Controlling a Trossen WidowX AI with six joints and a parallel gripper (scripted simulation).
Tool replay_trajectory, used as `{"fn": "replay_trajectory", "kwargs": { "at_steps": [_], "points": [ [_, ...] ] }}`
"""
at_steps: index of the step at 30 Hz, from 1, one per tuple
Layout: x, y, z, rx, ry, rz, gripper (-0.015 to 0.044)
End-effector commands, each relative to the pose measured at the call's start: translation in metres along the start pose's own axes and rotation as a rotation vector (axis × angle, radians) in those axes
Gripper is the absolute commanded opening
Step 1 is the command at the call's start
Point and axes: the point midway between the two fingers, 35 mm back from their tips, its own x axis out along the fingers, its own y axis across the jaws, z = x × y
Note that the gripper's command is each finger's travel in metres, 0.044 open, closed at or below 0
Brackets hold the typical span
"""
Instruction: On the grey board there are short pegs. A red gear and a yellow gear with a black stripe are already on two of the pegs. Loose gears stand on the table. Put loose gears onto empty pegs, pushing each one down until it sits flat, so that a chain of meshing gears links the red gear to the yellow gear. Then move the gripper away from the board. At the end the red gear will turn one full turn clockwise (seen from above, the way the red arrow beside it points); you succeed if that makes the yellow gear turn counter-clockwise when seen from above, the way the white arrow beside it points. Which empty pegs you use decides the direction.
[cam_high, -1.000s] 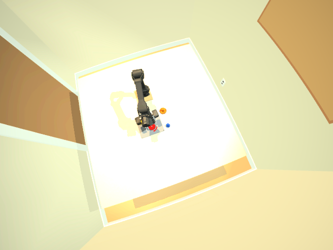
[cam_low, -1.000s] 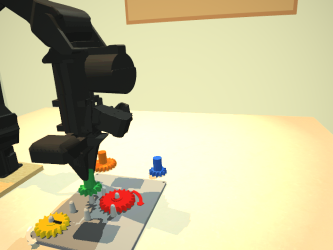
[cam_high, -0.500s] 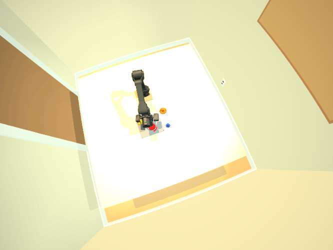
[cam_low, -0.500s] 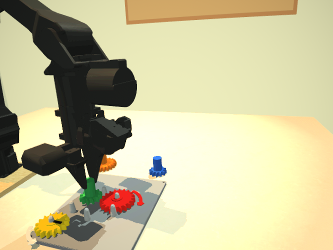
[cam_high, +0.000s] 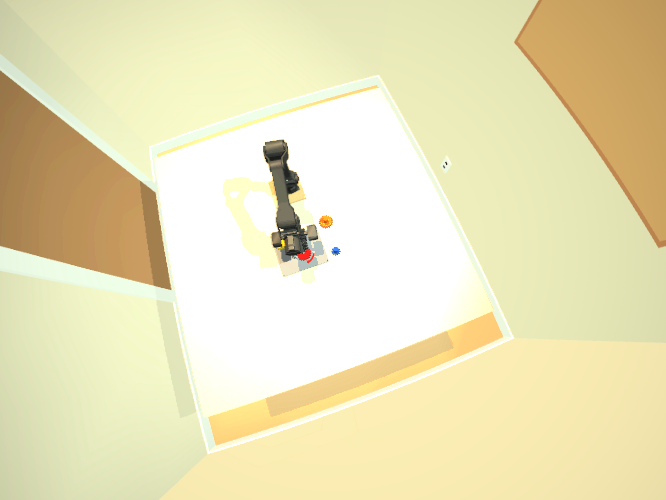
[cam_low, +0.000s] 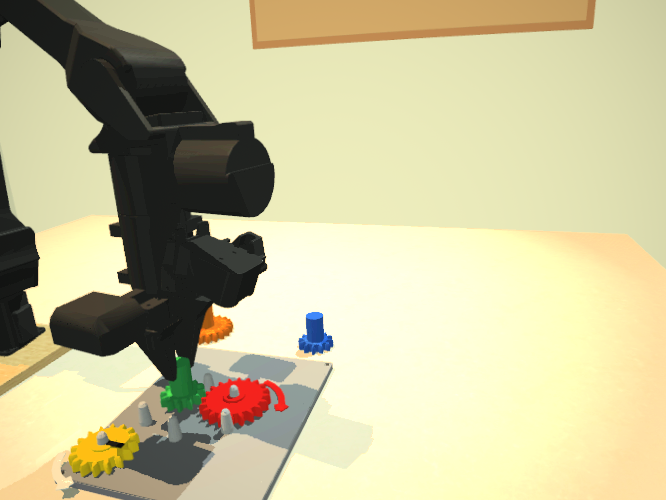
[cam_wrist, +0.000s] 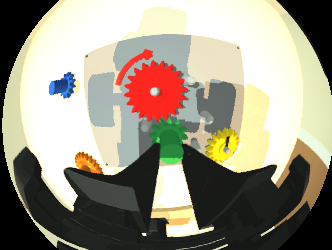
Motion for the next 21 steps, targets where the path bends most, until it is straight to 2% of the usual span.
{"fn": "replay_trajectory", "kwargs": {
  "at_steps": [1,10,21],
  "points": [
    [0.0011,0.0006,-0.0004,-0.097,0.0,0.002,0.0],
    [0.0032,-0.0005,-0.0002,-0.299,-0.001,0.002,0.0],
    [0.0048,0.0006,0.0,-0.125,0.0,0.002,0.0]
  ]
}}
